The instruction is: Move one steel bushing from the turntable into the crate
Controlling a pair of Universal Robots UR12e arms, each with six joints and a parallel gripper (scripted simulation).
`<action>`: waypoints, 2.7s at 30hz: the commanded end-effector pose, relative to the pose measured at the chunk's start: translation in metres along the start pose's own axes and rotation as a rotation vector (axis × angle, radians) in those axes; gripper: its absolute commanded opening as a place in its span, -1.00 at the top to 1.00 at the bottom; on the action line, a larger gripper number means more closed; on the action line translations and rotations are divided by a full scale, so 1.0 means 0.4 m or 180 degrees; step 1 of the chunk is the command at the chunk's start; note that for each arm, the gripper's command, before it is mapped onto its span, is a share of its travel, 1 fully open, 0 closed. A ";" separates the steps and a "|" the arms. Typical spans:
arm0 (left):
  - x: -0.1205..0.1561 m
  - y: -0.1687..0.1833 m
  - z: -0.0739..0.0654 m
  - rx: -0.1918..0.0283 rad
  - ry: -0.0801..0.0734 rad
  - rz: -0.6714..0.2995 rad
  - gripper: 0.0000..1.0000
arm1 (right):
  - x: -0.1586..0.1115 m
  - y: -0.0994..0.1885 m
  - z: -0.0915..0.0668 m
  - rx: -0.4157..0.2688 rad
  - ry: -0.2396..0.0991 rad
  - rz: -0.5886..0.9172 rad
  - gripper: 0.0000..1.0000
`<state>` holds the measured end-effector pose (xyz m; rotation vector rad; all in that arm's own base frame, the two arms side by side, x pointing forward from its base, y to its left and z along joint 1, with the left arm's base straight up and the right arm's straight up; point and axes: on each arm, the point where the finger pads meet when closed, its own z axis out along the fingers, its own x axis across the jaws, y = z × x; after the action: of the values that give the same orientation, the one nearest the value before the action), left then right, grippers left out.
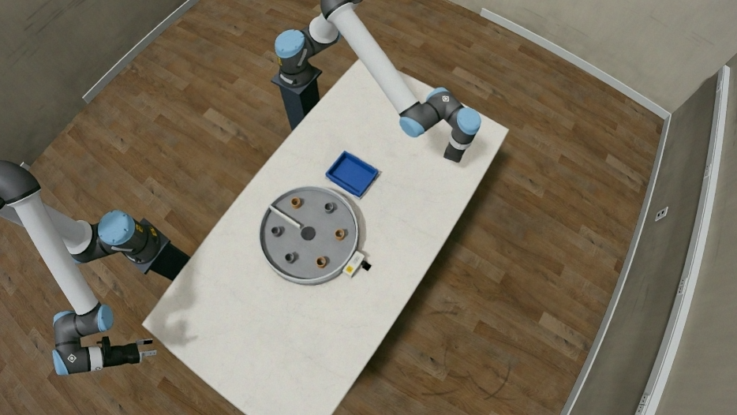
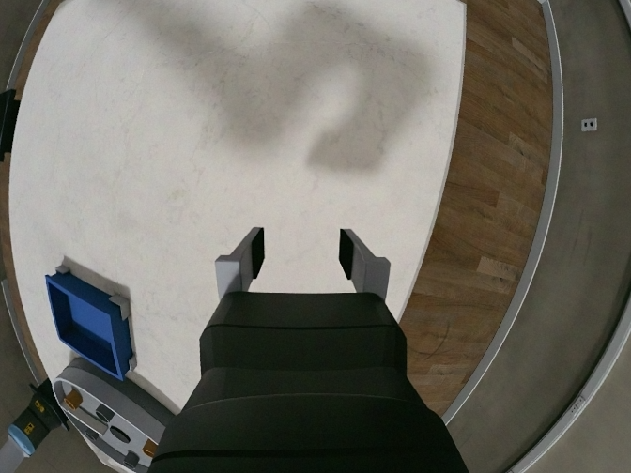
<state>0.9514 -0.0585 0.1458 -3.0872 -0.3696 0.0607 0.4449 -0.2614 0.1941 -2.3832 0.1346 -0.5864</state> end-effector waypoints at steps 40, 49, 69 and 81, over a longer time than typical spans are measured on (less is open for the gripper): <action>0.001 0.001 -0.004 -0.0003 0.0006 0.0000 -1.00 | -0.155 0.314 -0.276 -0.1002 -0.0227 -0.0299 -1.00; 0.001 0.001 -0.004 -0.0003 0.0006 0.0000 -1.00 | -0.292 0.453 -0.458 -0.1450 -0.0492 -0.0387 -1.00; 0.001 0.001 -0.004 -0.0003 0.0006 0.0000 -1.00 | -0.666 0.615 -0.858 -0.2088 -0.1263 -0.0419 -1.00; 0.001 0.001 -0.004 -0.0003 0.0006 0.0000 -1.00 | -0.773 0.625 -0.958 -0.2184 -0.1496 -0.0398 -1.00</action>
<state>0.9514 -0.0585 0.1458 -3.0872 -0.3696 0.0607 0.0307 -0.5921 0.1767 -3.1307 0.0018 -0.0429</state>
